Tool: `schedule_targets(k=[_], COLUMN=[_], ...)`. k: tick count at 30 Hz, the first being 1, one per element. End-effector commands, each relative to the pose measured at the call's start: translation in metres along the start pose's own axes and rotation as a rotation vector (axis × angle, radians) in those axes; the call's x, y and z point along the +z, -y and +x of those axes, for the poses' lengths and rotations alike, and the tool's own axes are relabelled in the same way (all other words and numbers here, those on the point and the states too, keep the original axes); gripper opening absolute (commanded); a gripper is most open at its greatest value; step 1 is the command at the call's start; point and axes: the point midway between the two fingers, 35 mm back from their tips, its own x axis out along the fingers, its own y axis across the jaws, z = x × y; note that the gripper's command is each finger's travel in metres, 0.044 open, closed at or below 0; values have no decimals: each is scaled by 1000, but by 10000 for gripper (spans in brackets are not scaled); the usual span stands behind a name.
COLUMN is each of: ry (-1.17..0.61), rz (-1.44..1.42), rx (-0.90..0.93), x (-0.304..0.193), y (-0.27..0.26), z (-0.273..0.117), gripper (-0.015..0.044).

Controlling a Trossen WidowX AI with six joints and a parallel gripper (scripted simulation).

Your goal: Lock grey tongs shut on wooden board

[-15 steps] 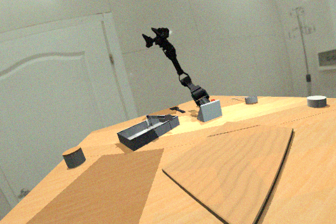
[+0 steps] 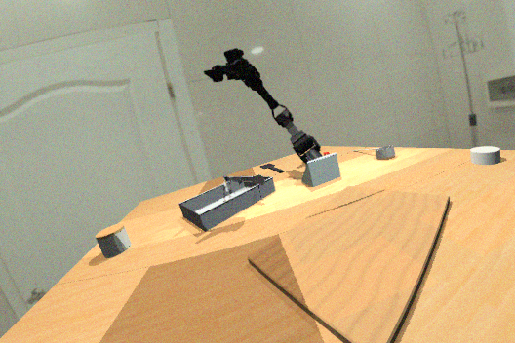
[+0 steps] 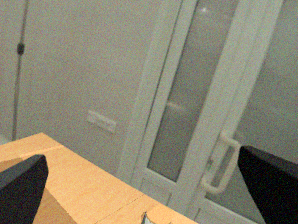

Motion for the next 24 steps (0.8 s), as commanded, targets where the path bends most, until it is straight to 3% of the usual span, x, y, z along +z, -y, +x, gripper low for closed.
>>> schedule_targets(k=[1,8,15,19,24], ry=[-287,-739,-1094,-1197,-1201], rz=[-159,-424,-639,-712,-715], rx=[77,338,781,1048,1062], x=[-64,-181,-289,-330,-332], y=[-9,-19,-24,-25,-25], z=[39,61,38,16,15], gripper=[440,440,440,440,440])
